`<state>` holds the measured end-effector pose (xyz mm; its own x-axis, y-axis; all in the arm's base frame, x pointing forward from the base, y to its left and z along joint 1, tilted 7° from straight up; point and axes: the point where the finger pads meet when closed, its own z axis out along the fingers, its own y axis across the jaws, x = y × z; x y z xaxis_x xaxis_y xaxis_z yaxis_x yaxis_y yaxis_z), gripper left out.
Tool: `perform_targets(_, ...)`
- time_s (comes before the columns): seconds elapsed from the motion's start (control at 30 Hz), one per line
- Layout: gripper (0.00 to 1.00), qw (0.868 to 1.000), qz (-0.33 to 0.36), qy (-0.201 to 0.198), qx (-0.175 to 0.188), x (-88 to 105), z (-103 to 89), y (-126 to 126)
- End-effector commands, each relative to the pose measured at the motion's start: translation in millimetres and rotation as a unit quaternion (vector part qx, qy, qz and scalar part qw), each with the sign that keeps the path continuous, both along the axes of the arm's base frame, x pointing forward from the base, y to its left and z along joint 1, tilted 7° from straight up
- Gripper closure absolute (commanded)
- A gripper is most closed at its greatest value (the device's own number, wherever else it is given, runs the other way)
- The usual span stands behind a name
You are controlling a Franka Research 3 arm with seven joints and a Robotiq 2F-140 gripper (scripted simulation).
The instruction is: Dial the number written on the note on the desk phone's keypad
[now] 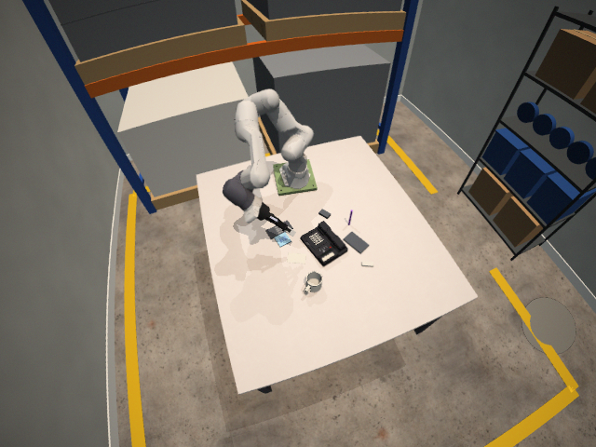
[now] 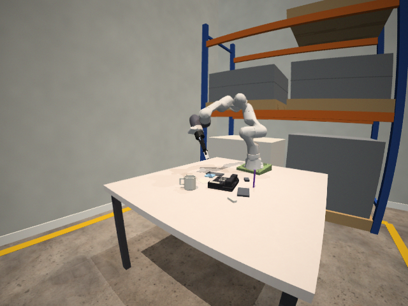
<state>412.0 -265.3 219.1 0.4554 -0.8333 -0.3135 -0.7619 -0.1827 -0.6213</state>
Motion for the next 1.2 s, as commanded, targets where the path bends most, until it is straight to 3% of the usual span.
perform_targets(0.0,1.0,0.99,-0.113,0.016,0.079,6.3,-5.0,29.1)
perform_targets(0.1,1.0,0.979,-0.167,0.023,0.117,4.2,-15.8,58.3)
perform_targets(0.2,1.0,0.979,-0.167,0.023,0.117,2.2,-26.1,85.9)
perform_targets(0.27,1.0,0.979,-0.167,0.023,0.117,2.2,-26.1,85.9)
perform_targets(0.6,1.0,0.979,-0.167,0.023,0.117,-2.4,-49.7,149.3)
perform_targets(1.17,1.0,0.979,-0.167,0.023,0.117,-2.9,-57.4,160.9)
